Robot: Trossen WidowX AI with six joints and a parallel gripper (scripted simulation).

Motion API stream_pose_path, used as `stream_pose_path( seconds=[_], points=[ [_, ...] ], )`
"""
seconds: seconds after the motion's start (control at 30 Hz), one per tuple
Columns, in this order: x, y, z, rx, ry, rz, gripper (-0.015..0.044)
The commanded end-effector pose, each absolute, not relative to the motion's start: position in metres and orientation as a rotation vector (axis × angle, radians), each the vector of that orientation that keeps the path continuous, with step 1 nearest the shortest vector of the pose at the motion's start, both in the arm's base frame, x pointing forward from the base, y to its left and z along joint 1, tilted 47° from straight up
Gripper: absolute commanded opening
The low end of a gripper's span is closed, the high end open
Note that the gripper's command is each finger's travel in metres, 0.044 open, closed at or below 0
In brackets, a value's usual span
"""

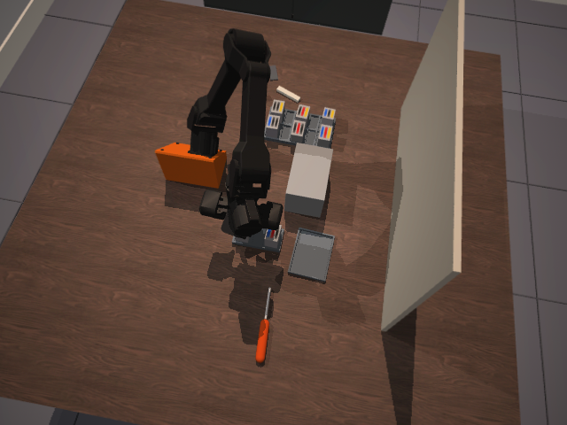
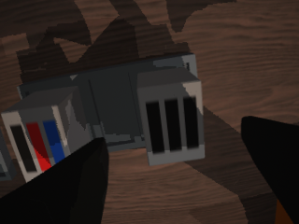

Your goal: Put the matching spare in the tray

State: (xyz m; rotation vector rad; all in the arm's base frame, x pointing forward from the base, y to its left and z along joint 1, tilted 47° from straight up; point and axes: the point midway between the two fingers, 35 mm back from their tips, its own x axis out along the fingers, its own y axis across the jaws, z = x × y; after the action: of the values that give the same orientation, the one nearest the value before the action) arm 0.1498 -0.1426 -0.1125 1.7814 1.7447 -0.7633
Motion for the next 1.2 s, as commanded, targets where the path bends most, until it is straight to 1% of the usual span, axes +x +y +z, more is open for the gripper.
stream_pose_path(
  seconds=[0.0,1.17],
  points=[
    [0.149,-0.136,-0.117,1.791,1.750,-0.763,0.0300],
    [0.148,-0.094,-0.151,1.793,1.752,-0.759,0.0300]
  ],
)
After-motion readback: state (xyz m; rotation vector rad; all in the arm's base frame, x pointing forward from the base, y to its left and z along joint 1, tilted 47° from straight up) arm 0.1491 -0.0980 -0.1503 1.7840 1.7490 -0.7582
